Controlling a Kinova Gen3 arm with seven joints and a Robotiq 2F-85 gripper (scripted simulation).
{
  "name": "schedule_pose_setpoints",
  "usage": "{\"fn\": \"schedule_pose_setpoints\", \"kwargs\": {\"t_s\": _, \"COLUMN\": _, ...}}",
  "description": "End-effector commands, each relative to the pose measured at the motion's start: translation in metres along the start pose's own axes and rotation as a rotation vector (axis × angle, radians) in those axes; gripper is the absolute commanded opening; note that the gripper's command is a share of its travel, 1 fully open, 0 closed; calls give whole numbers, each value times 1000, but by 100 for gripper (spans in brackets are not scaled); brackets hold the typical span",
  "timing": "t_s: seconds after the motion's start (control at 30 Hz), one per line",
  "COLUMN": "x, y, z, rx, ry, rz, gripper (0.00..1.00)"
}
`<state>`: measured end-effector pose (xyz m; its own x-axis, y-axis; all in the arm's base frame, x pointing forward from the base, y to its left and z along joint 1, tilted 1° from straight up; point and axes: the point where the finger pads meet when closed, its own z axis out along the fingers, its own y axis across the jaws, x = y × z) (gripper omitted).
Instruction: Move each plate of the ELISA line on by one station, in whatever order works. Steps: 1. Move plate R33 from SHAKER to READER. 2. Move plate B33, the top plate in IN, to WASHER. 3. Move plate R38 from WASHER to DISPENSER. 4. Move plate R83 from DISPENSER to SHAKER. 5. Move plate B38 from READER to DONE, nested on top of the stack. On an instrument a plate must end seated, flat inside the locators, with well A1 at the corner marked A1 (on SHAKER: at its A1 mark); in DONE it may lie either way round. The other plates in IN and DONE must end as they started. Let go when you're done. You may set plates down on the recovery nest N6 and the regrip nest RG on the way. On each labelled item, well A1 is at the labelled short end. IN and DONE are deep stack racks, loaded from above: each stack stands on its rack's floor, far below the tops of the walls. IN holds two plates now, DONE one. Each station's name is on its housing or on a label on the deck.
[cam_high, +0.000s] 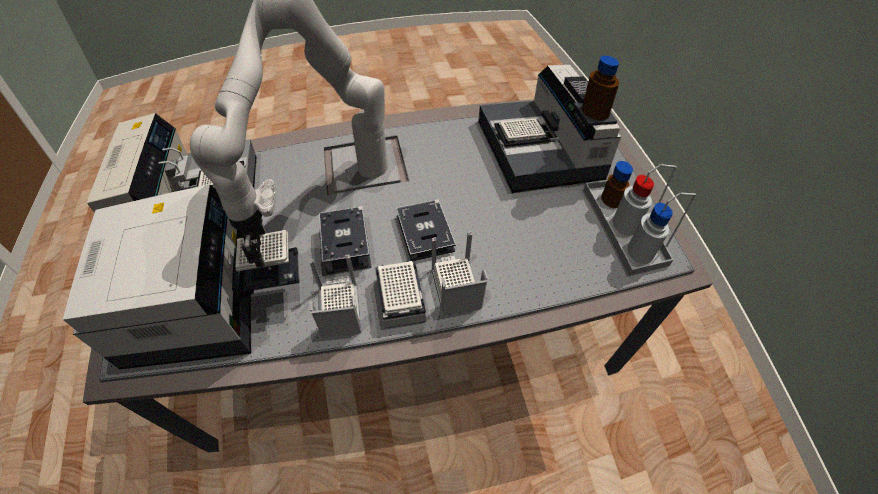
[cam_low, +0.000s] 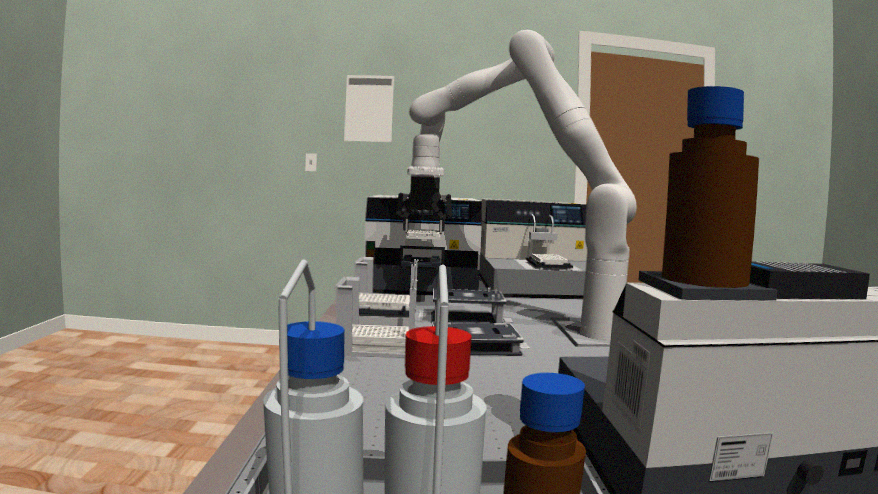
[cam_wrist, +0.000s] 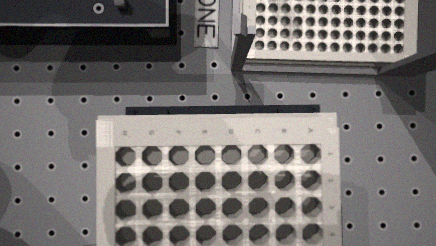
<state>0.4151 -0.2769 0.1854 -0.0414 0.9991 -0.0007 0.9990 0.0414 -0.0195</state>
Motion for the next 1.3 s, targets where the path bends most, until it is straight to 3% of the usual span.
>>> {"fn": "schedule_pose_setpoints", "kwargs": {"t_s": 0.0, "x": 1, "y": 3, "z": -9, "rx": -10, "ry": 4, "rz": -3, "gripper": 94}}
{"fn": "schedule_pose_setpoints", "kwargs": {"t_s": 0.63, "x": 1, "y": 3, "z": -31, "rx": -10, "ry": 4, "rz": -3, "gripper": 94}}
{"fn": "schedule_pose_setpoints", "kwargs": {"t_s": 1.27, "x": 0, "y": 2, "z": -28, "rx": -7, "ry": -1, "rz": 0, "gripper": 94}}
